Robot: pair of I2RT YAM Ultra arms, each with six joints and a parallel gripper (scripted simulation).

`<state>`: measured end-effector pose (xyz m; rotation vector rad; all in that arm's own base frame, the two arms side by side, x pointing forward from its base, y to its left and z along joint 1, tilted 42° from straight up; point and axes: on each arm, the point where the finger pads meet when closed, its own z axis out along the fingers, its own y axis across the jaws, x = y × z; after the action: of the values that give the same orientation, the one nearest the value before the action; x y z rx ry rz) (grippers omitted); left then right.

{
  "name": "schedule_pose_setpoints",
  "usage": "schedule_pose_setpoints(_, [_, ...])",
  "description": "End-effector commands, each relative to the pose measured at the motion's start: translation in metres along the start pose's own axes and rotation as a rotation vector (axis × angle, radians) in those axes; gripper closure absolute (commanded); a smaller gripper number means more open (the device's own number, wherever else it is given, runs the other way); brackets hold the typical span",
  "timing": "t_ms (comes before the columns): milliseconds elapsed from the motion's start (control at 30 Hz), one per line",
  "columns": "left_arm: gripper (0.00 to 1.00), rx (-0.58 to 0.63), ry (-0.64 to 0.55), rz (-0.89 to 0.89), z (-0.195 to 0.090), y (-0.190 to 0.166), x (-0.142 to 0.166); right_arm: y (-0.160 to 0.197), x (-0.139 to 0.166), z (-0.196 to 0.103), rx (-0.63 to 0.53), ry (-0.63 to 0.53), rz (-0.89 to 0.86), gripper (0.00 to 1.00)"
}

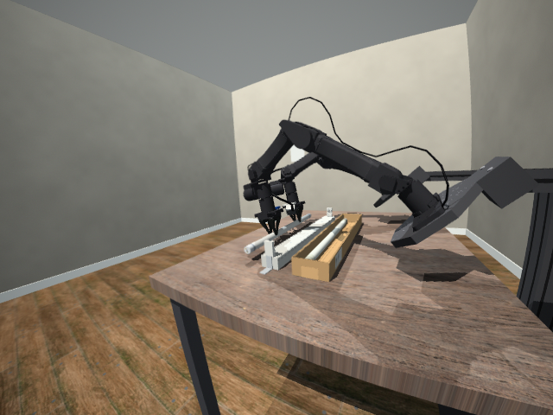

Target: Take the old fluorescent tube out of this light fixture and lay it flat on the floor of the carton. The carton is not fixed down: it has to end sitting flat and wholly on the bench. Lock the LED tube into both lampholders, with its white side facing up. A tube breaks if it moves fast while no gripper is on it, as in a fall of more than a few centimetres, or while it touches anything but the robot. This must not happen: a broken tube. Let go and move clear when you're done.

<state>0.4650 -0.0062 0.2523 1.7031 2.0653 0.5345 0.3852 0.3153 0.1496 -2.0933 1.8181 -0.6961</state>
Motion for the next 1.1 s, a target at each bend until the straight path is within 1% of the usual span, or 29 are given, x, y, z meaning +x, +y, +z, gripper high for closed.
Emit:
schedule_pose_setpoints(0, [0.89,-0.031,-0.024,0.009,-0.019,0.001,-0.008,-0.001,-0.013,-0.023,0.036,-0.053,-0.004,0.89])
schedule_pose_setpoints(67, [0.89,-0.021,-0.022,0.009,-0.015,-0.002,-0.008,0.006,-0.011,-0.017,0.019,-0.040,-0.019,0.89])
schedule_pose_setpoints(100, [0.89,-0.037,-0.026,0.009,-0.022,0.003,-0.009,-0.002,-0.012,-0.025,0.035,-0.052,-0.005,0.89])
schedule_pose_setpoints(133, [0.89,-0.096,-0.016,0.007,-0.027,0.019,-0.006,-0.009,-0.013,-0.030,0.053,-0.063,0.006,0.89])
schedule_pose_setpoints(167, [0.89,-0.074,-0.031,0.008,-0.029,0.013,-0.010,-0.011,-0.007,-0.034,0.058,-0.041,-0.007,0.89])
schedule_pose_setpoints(267, [0.89,-0.064,-0.030,0.008,-0.028,0.011,-0.009,-0.010,-0.011,-0.034,0.053,-0.058,0.002,0.89])
schedule_pose_setpoints(300, [0.89,-0.054,-0.019,0.000,-0.018,0.009,-0.004,-0.006,-0.010,-0.022,0.047,-0.042,-0.003,0.89])
schedule_pose_setpoints(333, [0.89,-0.034,-0.016,0.002,-0.013,0.001,-0.004,-0.001,-0.009,-0.020,0.043,-0.032,-0.016,0.89])
schedule_pose_setpoints(367, [0.89,-0.045,-0.014,0.002,-0.017,0.005,-0.004,0.005,-0.009,-0.017,0.030,-0.029,-0.024,0.89])
schedule_pose_setpoints(400, [0.89,-0.044,-0.010,0.002,-0.014,0.003,-0.004,-0.002,-0.010,-0.021,0.047,-0.036,-0.011,0.89])
schedule_pose_setpoints(500, [0.89,-0.057,-0.011,0.006,-0.015,0.004,-0.006,0.001,-0.010,-0.018,0.051,-0.029,-0.018,0.89])
schedule_pose_setpoints(600, [0.89,-0.070,-0.013,0.004,-0.017,0.006,-0.006,-0.002,-0.010,-0.021,0.065,-0.035,-0.013,0.89])
schedule_pose_setpoints(833, [0.89,-0.070,-0.024,0.006,-0.020,0.004,-0.007,0.000,-0.011,-0.023,0.057,-0.049,-0.017,0.89])
schedule_pose_setpoints(867, [0.89,-0.083,-0.009,0.001,-0.016,0.005,-0.003,-0.001,-0.008,-0.019,0.076,-0.031,-0.014,0.89])
schedule_pose_setpoints(1067, [0.89,-0.113,-0.013,0.003,-0.016,0.005,-0.005,-0.002,-0.009,-0.019,0.107,-0.034,-0.013,0.89])
